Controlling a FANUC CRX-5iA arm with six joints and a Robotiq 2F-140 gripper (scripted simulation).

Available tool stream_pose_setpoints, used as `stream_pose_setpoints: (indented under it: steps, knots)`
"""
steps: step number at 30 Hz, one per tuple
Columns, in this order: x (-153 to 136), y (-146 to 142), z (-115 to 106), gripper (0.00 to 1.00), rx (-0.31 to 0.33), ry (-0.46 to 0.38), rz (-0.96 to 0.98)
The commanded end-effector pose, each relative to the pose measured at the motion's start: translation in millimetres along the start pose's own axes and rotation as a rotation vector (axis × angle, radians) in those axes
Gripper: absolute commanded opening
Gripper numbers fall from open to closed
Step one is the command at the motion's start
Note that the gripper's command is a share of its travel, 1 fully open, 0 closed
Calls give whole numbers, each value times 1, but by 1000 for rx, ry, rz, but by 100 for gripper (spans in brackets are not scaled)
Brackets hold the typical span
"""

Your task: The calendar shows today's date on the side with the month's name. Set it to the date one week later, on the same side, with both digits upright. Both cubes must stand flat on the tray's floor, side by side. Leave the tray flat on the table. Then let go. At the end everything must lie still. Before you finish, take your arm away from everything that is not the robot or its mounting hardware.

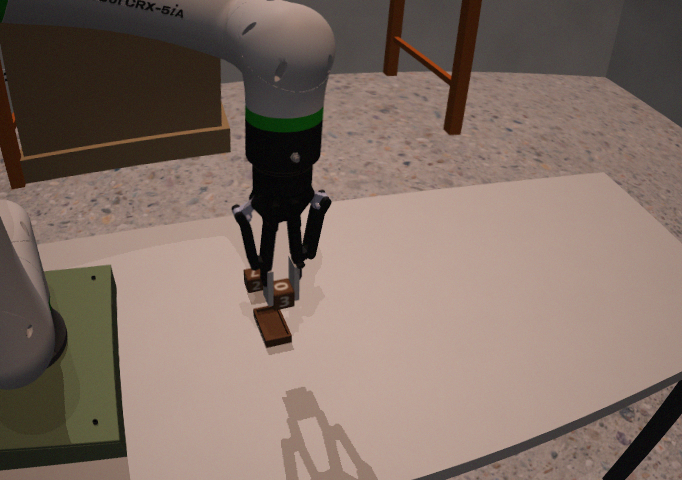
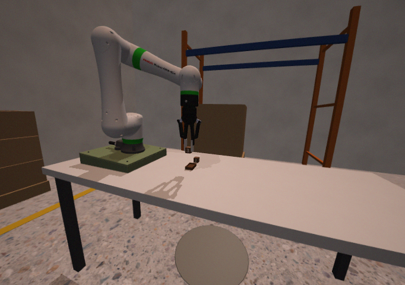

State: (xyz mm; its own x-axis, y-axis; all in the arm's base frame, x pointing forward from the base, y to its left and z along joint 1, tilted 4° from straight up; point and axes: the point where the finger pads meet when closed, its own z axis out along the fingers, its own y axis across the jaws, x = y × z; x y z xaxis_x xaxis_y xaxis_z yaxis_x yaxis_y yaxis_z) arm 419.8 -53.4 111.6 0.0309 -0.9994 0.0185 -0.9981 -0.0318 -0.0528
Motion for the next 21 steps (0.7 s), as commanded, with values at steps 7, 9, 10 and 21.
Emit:
stream_pose_setpoints:
  steps: [7,9,10,21]
  knots:
    - [-64,2,-6,17,3,9,8]
    - [-64,2,-6,17,3,9,8]
    - [-64,2,-6,17,3,9,8]
    - [-63,2,-3,17,3,9,8]
